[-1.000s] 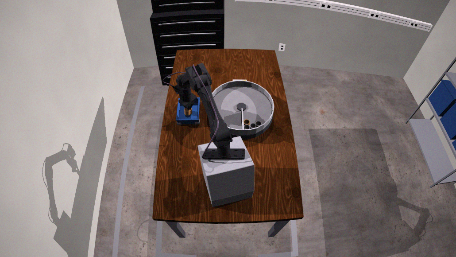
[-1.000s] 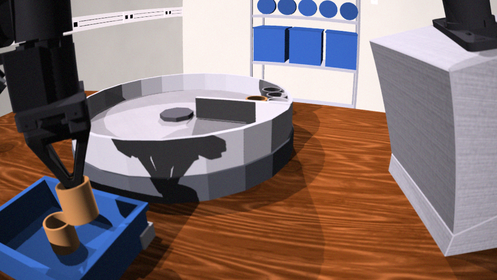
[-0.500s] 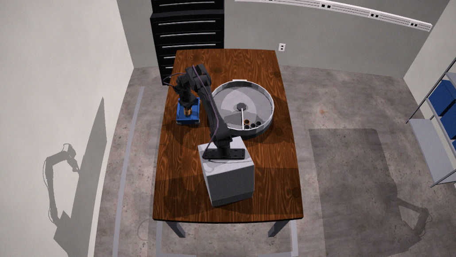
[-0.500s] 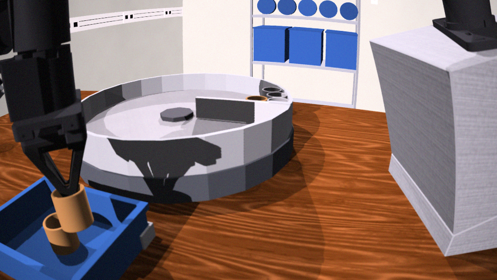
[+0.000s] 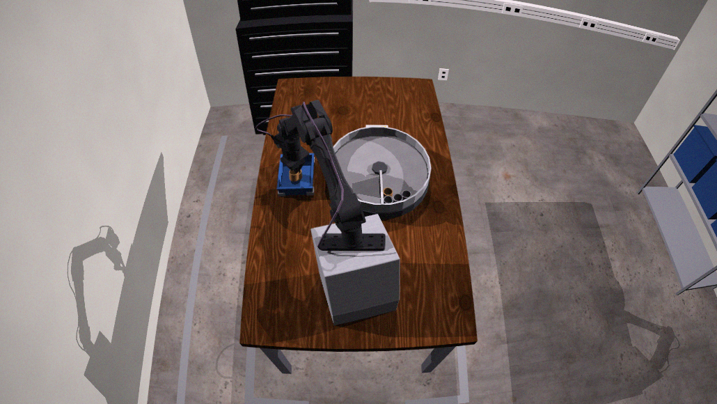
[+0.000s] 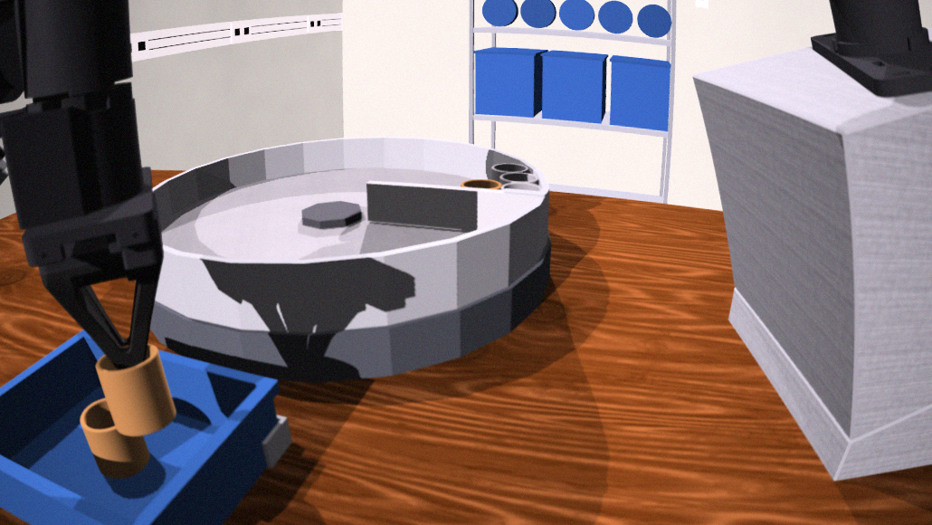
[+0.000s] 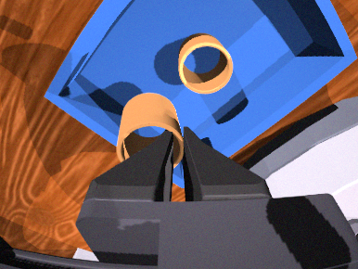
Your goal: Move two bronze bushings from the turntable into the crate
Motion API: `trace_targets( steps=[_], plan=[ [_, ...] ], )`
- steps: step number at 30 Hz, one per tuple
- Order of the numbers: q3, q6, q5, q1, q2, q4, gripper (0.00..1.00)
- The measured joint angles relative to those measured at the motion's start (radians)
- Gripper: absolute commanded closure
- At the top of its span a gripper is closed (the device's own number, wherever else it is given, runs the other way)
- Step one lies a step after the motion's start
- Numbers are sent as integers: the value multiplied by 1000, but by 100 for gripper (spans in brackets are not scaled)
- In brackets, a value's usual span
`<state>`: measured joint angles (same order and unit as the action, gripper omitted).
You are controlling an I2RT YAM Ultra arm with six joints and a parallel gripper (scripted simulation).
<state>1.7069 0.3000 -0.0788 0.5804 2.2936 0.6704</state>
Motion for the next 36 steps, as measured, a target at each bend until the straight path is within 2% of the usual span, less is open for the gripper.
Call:
trace_targets(
  steps=[36],
  plan=[
    [-31, 0, 0, 0, -6, -21, 100]
  ],
)
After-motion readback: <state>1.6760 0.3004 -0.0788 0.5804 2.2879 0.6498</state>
